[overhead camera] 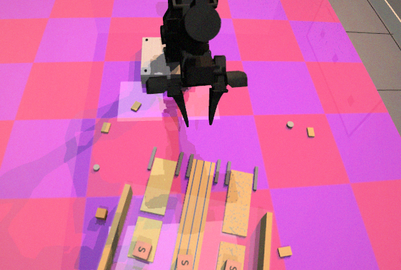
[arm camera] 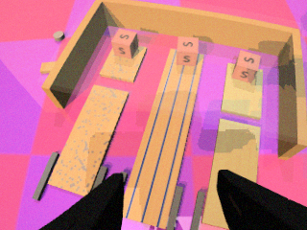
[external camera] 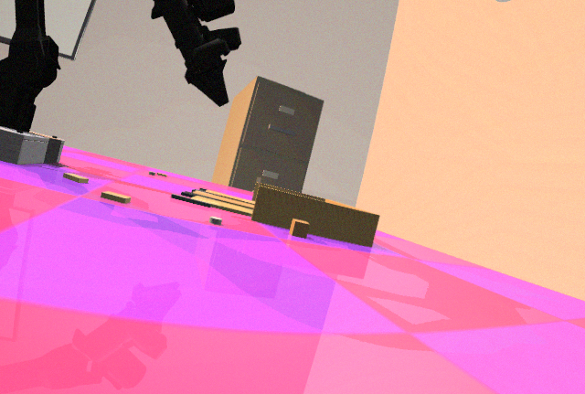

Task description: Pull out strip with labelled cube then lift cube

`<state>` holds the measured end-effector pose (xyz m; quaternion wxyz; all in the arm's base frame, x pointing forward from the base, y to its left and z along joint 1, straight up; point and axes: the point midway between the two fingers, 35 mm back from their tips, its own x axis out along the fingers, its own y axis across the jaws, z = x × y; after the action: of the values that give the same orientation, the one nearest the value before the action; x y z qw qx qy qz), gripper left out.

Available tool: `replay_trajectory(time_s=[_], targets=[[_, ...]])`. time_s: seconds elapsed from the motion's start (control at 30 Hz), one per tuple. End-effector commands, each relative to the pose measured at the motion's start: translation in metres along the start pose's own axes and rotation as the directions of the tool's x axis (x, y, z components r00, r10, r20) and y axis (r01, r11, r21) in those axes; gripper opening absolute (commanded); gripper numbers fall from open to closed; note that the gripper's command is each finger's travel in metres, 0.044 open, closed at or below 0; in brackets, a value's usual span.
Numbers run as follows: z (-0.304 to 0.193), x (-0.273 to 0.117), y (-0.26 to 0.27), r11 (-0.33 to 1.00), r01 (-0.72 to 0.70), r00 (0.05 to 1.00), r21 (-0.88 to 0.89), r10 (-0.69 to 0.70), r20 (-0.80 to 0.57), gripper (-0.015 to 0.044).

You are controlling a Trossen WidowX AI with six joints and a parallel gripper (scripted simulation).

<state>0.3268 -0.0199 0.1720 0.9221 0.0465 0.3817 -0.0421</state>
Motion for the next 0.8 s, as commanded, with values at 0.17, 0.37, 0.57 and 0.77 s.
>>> replay_trajectory(time_s=[0.17,0.37,0.57,0.77], targets=[[-0.020,0.061,0.009,0.987,0.102,0.897,0.122,-0.038,-0.440,0.0000],[-0.034,0.092,0.019,0.960,0.217,0.751,0.176,-0.049,-0.659,0.0000],[-0.036,0.096,0.021,0.956,0.233,0.731,0.179,-0.050,-0.681,0.0000],[-0.038,0.097,0.015,0.956,0.233,0.731,0.179,-0.051,-0.681,0.0000]])
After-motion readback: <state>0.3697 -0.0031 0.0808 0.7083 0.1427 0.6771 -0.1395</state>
